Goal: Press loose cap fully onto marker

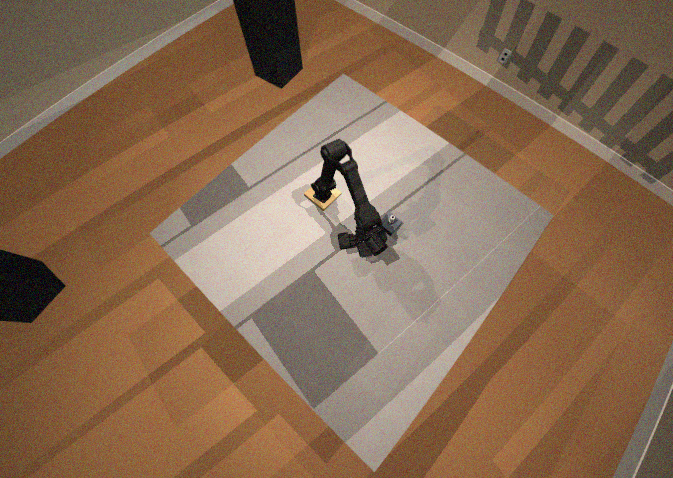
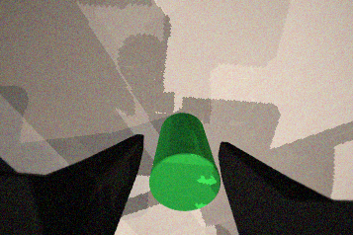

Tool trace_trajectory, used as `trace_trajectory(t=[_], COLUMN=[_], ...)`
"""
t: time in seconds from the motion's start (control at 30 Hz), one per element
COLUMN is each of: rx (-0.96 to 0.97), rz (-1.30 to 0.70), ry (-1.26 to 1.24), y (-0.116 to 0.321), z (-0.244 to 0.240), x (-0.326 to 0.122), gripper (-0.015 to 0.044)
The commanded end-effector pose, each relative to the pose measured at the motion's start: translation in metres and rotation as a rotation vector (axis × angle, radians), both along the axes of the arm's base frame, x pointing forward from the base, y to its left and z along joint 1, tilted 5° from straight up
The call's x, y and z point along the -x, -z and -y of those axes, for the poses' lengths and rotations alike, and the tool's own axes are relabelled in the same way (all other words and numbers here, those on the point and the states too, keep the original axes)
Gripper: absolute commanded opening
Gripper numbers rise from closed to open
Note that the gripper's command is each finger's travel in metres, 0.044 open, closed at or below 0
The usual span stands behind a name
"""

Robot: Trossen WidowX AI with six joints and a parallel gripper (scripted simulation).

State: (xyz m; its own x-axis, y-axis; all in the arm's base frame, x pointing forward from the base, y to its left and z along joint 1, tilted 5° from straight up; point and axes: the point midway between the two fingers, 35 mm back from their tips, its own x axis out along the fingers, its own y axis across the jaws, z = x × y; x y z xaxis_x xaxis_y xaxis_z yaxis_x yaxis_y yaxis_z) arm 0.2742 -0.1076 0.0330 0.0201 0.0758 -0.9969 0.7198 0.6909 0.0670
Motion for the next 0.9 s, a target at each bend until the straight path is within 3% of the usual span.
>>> trace_trajectory(t=[0.0,0.3,0.43,0.87], rx=[0.000,0.000,-0.002,-0.001], rz=[-0.006,-0.006,-0.003,-0.005], ry=[0.004,0.004,-0.001,0.003], y=[0.003,0.003,-0.003,-0.038], z=[0.000,0.000,0.001,0.004], x=[0.001,0.000,0.000,-0.001], gripper=[0.0146,0.0086,0.0000,0.0000])
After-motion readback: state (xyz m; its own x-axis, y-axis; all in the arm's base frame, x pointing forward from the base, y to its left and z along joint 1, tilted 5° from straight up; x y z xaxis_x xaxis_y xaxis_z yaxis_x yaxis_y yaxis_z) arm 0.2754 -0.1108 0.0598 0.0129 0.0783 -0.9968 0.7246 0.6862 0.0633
